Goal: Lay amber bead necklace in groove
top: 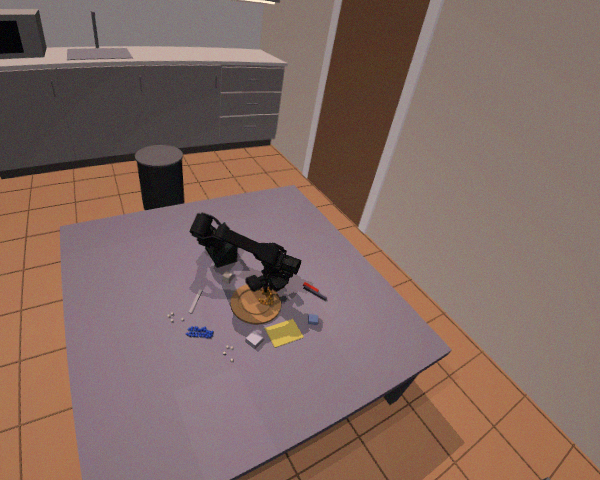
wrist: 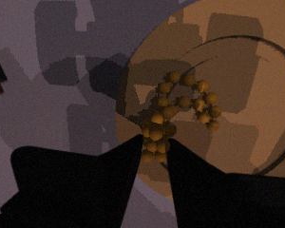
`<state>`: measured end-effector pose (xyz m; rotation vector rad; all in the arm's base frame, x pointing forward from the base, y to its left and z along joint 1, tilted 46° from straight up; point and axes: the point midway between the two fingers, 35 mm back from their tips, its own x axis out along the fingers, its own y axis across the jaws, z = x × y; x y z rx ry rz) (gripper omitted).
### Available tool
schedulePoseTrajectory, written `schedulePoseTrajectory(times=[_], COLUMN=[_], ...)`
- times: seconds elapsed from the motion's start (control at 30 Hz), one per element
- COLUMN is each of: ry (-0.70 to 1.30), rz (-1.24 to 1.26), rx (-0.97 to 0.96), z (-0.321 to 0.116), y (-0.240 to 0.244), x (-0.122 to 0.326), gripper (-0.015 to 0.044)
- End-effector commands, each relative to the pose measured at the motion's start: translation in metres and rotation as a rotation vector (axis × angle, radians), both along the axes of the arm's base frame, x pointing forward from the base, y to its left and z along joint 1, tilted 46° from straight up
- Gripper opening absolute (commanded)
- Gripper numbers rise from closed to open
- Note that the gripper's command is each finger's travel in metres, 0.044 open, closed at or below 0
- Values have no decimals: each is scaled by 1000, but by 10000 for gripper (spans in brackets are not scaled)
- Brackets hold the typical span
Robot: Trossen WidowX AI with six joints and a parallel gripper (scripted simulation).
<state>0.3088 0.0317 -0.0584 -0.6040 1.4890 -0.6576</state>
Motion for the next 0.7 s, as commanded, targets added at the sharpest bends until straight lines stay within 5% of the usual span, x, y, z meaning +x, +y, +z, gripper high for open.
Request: schedulePoseTrajectory(times=[0.0, 0.67], ry=[-7, -7], rz=[-6, -6], rx=[4, 4], z=[3, -10], y=[3, 6], x=[1, -9], gripper=[0, 0])
